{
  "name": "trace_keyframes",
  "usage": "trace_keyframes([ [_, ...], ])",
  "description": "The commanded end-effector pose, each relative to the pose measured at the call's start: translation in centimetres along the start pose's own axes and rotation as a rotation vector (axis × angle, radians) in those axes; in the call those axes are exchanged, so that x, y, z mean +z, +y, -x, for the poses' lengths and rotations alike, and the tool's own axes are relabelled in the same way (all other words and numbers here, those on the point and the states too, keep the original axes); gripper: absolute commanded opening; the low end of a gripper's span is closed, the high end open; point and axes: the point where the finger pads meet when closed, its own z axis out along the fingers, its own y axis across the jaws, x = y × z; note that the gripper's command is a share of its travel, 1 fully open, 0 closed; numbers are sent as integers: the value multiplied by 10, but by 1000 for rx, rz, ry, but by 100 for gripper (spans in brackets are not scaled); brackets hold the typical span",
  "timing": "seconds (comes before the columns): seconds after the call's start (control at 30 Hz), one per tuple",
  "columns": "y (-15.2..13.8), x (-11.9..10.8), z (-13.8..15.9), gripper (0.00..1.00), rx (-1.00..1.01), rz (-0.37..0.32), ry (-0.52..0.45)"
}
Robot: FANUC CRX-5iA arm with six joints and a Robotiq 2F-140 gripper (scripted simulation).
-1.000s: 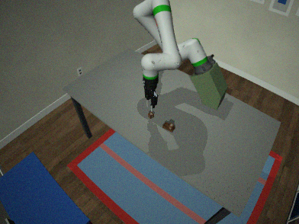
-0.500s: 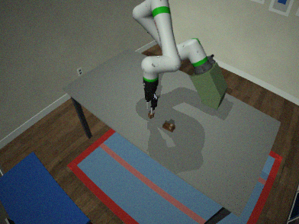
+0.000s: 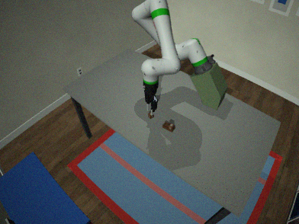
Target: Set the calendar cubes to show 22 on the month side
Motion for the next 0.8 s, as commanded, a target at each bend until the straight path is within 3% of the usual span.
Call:
trace_keyframes([
  [0.0, 0, 3, 0, 29, 0, 0, -1],
  [0.77, 0, 8, 0, 29, 0, 0, 0],
])
